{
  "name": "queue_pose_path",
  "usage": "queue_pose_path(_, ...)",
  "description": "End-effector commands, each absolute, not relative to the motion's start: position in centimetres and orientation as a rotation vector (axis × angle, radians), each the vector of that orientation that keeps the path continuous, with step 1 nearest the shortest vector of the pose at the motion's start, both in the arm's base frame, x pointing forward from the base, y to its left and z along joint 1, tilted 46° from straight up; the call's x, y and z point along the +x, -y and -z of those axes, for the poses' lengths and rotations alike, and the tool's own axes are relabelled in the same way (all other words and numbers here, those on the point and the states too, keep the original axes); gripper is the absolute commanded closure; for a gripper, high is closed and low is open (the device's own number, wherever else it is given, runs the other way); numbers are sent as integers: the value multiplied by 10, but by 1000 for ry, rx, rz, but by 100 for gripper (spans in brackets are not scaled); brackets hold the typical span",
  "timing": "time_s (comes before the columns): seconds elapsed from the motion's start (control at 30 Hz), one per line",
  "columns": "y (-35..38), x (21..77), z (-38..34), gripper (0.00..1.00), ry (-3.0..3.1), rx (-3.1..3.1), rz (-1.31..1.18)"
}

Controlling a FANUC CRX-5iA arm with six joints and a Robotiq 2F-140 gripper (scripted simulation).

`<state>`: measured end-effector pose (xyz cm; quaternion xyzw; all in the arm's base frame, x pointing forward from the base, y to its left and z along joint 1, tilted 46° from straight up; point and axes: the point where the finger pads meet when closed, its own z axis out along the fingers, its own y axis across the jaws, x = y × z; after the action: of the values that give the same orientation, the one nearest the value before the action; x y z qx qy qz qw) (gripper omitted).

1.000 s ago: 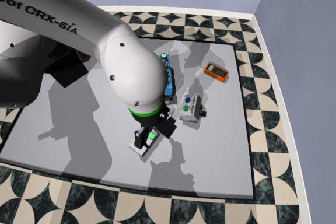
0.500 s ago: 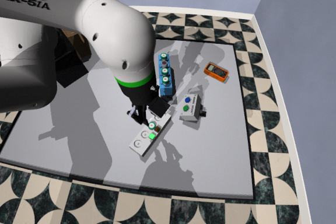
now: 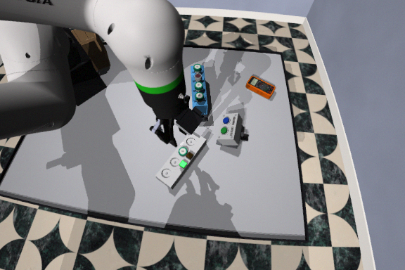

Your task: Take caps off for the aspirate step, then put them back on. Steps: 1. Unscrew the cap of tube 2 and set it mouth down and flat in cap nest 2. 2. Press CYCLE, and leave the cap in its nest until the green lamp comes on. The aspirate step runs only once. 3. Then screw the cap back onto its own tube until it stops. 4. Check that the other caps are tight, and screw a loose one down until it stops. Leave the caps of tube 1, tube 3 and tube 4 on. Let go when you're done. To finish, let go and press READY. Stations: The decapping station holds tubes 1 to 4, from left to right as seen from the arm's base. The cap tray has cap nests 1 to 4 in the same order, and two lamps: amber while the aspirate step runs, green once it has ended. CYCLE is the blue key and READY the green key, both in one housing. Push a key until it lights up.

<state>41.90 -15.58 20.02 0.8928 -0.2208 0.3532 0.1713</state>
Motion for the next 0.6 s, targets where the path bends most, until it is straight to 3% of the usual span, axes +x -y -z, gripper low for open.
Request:
queue_pose_path(0.0,160,425,-194,64,627,2534,-1005)
queue_pose_path(0.57,195,466,-143,64,627,2534,-1005)
